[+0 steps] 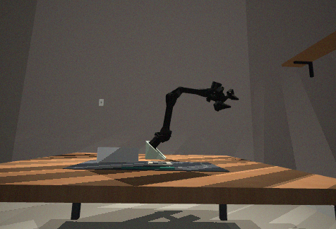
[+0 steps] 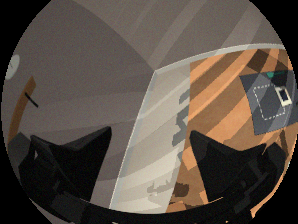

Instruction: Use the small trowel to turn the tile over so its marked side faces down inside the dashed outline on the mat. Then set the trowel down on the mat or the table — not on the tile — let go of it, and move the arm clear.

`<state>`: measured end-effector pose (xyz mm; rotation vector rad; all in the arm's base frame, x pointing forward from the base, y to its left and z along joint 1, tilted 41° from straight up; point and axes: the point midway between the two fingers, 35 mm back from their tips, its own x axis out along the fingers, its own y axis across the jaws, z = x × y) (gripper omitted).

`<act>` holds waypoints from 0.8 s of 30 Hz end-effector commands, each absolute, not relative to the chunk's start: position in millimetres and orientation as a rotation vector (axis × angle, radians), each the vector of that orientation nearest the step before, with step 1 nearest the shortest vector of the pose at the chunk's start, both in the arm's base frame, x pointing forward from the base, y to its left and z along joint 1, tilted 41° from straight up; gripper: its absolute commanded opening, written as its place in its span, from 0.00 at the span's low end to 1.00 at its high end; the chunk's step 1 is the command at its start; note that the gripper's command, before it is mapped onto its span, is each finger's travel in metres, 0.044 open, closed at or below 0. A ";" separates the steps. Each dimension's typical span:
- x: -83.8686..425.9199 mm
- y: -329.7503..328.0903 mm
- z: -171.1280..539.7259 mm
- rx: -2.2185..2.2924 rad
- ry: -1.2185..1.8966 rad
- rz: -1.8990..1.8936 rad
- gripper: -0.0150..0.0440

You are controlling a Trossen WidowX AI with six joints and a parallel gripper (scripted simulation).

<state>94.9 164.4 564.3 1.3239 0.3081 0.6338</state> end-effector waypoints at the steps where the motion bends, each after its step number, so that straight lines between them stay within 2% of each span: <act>1: 95.0 165.0 564.1 1.319 0.306 0.633 0.89; 11: 110.8 197.3 549.2 1.059 0.193 0.592 0.44; 24: 156.4 237.3 509.6 0.638 0.127 0.497 0.42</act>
